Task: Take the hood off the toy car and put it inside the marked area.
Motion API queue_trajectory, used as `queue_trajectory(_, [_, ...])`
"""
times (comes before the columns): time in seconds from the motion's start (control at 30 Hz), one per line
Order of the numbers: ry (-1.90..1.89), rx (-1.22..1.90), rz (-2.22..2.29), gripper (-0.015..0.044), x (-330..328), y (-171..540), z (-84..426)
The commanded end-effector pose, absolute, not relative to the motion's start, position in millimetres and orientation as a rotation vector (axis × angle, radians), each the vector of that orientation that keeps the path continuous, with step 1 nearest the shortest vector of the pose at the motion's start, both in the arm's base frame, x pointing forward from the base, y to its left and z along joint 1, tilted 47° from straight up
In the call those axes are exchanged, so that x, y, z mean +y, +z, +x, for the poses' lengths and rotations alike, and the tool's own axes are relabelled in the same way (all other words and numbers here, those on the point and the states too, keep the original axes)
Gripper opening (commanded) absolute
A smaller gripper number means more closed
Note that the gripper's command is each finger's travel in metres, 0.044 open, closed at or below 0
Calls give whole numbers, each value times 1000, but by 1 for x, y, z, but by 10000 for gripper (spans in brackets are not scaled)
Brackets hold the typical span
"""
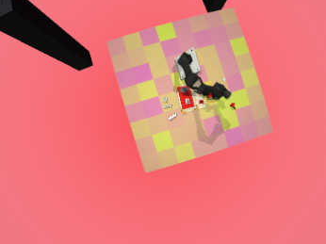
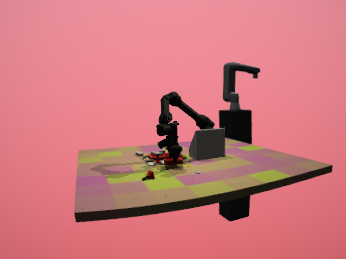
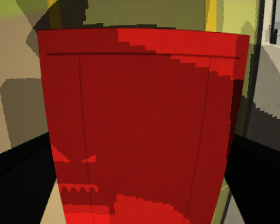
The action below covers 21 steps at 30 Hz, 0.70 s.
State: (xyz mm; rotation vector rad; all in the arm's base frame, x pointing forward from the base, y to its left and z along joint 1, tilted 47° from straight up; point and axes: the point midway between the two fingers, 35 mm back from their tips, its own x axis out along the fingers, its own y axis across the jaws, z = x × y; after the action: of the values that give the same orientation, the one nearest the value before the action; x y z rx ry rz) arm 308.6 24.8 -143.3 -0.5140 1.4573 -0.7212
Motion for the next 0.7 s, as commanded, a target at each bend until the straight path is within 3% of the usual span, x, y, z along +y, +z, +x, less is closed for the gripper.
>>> queue_trajectory(0.0, [-721,1461,-521,0,22,-146,308])
queue_trajectory(0.67, [-722,1461,-521,0,15,-152,307])
